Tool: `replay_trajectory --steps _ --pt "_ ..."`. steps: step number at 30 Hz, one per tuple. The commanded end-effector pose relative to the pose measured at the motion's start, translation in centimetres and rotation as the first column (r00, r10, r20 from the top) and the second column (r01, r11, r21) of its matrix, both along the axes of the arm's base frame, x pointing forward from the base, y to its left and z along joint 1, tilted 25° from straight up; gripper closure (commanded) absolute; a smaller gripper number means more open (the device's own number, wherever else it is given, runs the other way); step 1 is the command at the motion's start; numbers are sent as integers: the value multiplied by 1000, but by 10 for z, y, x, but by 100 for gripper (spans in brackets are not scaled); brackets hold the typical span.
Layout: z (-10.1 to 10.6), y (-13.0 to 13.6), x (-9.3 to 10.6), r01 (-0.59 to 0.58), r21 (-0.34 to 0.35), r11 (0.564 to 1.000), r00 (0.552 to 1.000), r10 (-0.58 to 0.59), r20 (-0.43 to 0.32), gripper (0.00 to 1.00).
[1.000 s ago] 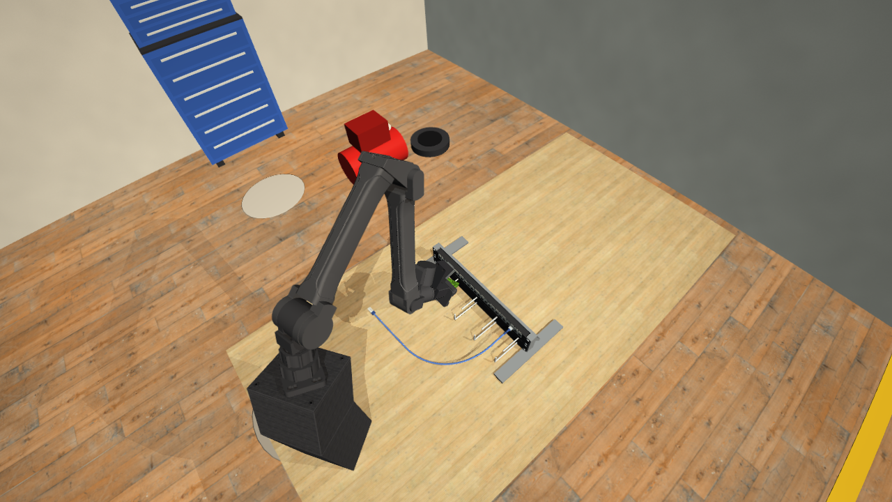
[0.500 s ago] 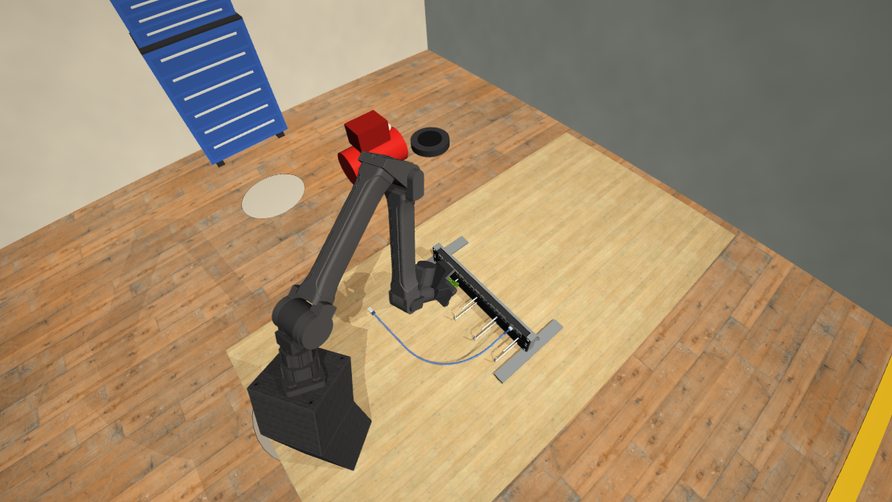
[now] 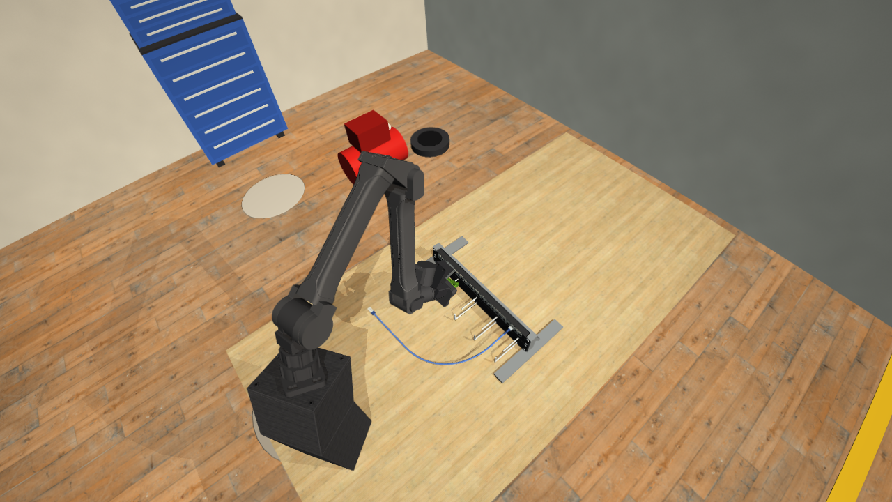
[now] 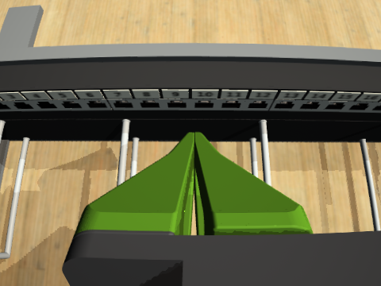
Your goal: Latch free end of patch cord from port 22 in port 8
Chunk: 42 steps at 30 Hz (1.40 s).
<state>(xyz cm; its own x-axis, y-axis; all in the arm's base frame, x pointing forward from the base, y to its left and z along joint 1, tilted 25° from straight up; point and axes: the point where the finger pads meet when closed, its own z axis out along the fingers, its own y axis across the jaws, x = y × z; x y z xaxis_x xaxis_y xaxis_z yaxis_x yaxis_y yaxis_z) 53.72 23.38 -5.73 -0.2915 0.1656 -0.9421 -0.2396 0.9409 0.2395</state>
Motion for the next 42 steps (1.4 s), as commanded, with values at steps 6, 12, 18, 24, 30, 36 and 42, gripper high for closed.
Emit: replay_trajectory --steps 6,12,18,24,30,36,42 --pt "17 -3 -22 -9 -2 1000 1000 9 26 100" --pt "30 -17 -66 -9 9 1000 1000 9 28 100" --pt "40 -32 -113 -8 15 1000 1000 7 23 100" --pt "40 -41 -131 -2 12 1000 1000 2 12 100" --pt "39 -43 -137 -3 10 1000 1000 3 6 100" --pt "35 -50 -132 3 10 1000 1000 -3 6 100" --pt "29 -64 -131 5 -3 1000 1000 -5 -1 100"
